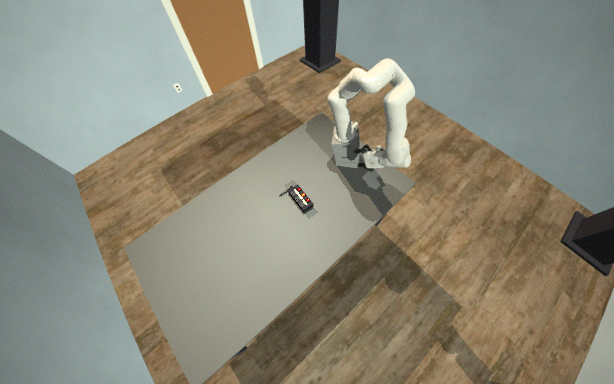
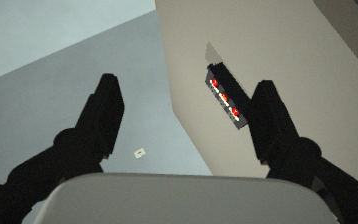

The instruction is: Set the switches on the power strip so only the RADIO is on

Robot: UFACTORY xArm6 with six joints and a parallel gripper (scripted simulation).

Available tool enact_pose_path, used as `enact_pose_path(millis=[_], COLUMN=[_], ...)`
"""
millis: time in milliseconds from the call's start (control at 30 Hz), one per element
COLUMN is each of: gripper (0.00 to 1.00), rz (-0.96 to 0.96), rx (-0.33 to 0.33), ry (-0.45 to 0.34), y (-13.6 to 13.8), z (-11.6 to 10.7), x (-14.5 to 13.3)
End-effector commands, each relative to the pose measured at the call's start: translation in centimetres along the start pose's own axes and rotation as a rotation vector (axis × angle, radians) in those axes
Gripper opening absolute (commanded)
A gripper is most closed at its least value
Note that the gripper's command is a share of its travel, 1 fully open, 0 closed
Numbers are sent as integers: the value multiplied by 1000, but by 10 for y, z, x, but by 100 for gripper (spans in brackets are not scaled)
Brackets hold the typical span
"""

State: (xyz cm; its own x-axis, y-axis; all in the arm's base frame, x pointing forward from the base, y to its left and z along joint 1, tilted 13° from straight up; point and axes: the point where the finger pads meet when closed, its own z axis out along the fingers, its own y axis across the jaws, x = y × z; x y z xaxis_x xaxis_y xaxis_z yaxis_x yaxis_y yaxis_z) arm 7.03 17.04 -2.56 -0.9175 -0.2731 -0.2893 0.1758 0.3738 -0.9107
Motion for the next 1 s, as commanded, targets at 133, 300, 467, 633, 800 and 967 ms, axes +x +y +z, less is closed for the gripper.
enact_pose_path(millis=[133,300,467,633,800,967], gripper=[100,100,100,100,100,100], rz=[-262,-398,-548,-708,-875,-1044], rx=[-74,-101,-127,-147,-162,-170], ry=[-37,-67,-104,-147,-196,-248], y=[25,35,44,52,58,63], z=[20,33,49,67,87,109], x=[-64,-93,-123,-152,-180,-204])
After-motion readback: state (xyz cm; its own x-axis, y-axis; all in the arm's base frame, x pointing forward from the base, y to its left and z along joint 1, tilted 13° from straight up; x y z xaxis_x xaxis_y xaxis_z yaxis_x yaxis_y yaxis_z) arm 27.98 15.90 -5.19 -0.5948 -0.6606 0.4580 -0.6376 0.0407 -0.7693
